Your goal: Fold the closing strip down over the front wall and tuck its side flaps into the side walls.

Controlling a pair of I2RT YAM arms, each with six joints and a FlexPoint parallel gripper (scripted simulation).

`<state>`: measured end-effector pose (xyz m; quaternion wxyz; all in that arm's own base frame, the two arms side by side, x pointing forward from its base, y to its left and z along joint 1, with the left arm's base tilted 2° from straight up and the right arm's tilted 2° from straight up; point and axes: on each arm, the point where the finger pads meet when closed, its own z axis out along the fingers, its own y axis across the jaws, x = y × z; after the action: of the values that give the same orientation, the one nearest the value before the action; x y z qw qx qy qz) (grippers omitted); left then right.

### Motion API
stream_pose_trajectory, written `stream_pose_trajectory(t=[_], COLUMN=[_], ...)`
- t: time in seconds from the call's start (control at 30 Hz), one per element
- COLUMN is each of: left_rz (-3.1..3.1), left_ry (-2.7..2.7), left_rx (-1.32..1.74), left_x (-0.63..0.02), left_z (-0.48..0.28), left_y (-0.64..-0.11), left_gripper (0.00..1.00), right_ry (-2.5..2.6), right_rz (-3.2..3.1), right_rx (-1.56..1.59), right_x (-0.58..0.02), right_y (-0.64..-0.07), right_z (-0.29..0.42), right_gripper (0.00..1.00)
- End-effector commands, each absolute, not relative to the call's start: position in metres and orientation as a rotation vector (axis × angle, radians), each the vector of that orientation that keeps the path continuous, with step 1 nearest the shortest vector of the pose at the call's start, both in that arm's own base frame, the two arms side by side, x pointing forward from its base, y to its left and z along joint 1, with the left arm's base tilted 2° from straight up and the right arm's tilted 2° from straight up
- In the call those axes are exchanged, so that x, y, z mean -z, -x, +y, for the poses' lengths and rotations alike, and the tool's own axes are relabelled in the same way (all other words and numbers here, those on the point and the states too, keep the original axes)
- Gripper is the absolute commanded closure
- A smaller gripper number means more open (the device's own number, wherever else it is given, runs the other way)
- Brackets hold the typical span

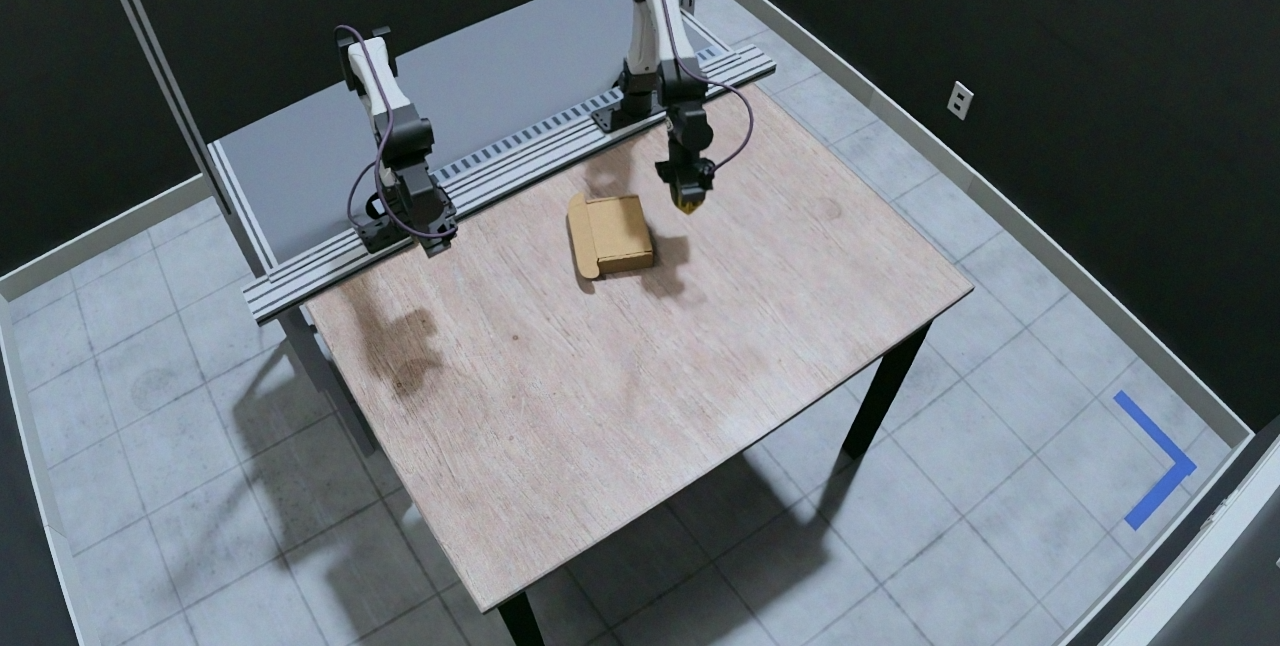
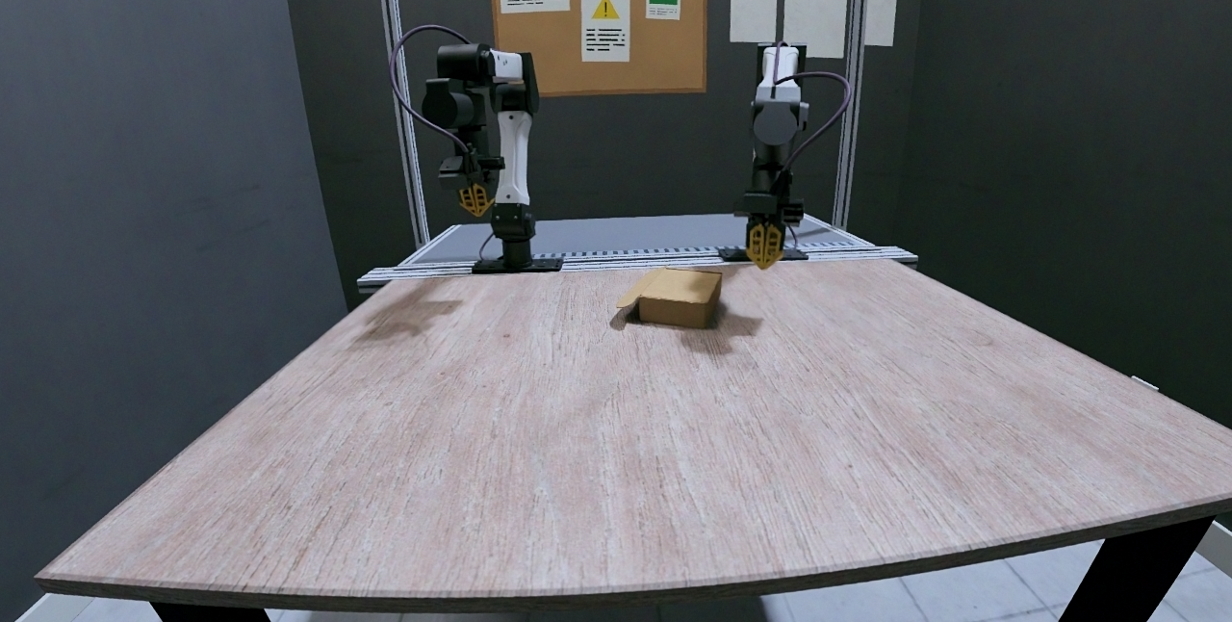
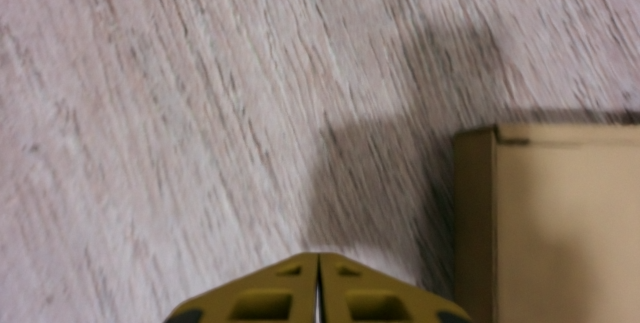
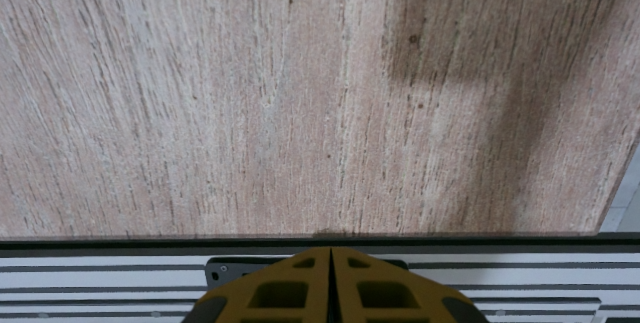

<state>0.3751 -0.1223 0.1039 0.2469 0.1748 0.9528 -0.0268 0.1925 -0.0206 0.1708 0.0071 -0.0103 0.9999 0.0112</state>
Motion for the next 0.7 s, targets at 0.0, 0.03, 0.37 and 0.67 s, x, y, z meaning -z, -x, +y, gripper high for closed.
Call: stream_pose_trajectory(t=[0.0, 0.03, 0.37, 0.67], left_rz=[2.548, 2.548, 2.597, 2.59], left_ry=[-0.482, -0.48, -0.49, -0.489], left_rx=[0.093, 0.093, 0.085, 0.086], left_x=[-0.103, -0.1, -0.067, -0.055], left_z=[-0.133, -0.134, -0.134, -0.134], left_y=[-0.402, -0.407, -0.409, -0.41], left_gripper=[1.0, 1.0, 1.0, 1.0], right_ry=[0.039, 0.039, 0.039, 0.039], right_rz=[3.119, 3.119, 3.119, 3.119], right_rx=[-0.037, -0.037, -0.037, -0.037], right_x=[-0.173, -0.173, -0.173, -0.173], right_y=[-0.192, -0.192, -0.192, -0.192], right_z=[-0.021, -0.021, -0.021, -0.021], right_gripper=[1.0, 1.0, 1.0, 1.0])
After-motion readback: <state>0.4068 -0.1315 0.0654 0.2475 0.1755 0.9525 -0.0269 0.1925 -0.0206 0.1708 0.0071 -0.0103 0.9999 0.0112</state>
